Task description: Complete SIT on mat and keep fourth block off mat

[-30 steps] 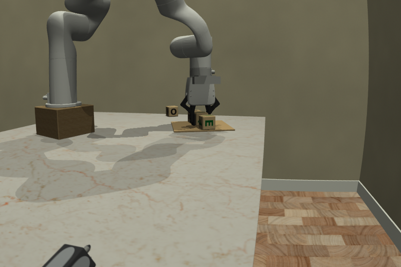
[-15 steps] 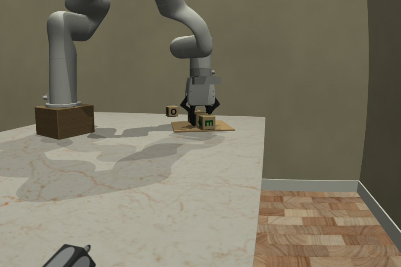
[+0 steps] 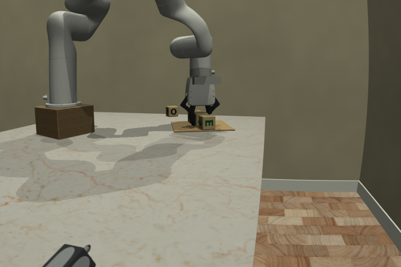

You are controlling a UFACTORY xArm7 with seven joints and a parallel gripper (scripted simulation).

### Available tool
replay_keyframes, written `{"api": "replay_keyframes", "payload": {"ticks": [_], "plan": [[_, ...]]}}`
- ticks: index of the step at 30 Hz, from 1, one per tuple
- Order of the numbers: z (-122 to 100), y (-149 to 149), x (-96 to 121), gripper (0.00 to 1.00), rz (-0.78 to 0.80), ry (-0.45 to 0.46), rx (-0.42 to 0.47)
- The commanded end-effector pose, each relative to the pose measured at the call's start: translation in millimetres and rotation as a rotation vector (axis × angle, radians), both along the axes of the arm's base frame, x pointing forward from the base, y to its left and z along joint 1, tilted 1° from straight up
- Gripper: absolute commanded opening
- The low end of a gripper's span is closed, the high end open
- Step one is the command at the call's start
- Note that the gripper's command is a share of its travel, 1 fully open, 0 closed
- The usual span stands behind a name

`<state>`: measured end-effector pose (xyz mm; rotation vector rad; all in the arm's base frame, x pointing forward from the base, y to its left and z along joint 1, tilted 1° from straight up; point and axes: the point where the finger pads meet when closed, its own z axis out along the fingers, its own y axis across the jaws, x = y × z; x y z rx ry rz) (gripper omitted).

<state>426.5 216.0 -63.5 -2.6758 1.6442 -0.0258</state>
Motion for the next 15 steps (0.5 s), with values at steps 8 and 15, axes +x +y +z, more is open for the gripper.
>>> {"api": "replay_keyframes", "payload": {"ticks": [8, 15], "plan": [[1.5, 0.9, 1.4, 0.44, 0.0, -0.004, 0.002], [1.5, 0.9, 1.4, 0.48, 0.0, -0.004, 0.002]]}}
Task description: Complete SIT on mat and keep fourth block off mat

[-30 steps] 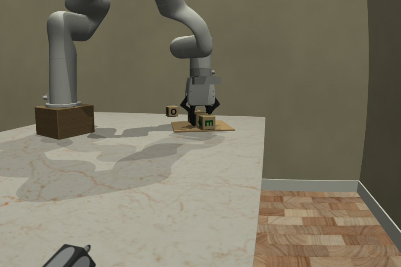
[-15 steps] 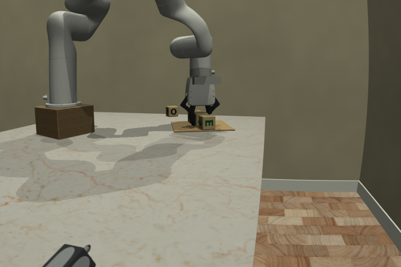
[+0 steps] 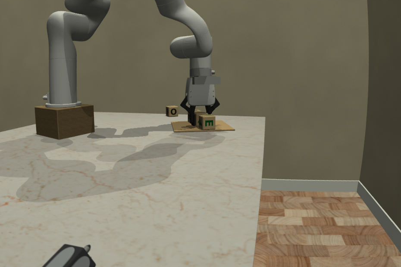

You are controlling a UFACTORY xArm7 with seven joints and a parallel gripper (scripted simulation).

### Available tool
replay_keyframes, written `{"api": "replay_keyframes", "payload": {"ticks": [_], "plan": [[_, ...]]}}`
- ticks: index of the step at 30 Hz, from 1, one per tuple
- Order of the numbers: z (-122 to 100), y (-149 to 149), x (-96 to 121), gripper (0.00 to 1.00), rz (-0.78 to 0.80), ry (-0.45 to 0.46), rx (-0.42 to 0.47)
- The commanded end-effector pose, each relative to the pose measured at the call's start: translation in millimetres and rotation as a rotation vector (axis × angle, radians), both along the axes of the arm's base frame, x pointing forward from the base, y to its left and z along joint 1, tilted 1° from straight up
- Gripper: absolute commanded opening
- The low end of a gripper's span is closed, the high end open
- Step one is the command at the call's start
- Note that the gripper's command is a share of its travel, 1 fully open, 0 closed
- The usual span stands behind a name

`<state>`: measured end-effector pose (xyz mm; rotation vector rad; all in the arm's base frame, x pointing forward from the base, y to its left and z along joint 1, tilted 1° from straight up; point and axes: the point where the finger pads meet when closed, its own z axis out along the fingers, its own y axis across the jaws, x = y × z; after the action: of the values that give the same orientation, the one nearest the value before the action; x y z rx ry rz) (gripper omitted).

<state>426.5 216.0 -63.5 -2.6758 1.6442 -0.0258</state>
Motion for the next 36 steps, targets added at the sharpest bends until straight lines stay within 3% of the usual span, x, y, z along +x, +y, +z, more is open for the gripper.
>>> {"api": "replay_keyframes", "payload": {"ticks": [1, 12, 26, 31, 36], "plan": [[1.5, 0.9, 1.4, 0.48, 0.0, -0.004, 0.002], [1.5, 0.9, 1.4, 0.65, 0.0, -0.004, 0.002], [3.3, 0.9, 1.3, 0.65, 0.0, -0.004, 0.002], [9.9, 1.0, 1.2, 0.65, 0.0, -0.004, 0.002], [31.7, 1.1, 0.8, 0.65, 0.0, -0.004, 0.002]]}}
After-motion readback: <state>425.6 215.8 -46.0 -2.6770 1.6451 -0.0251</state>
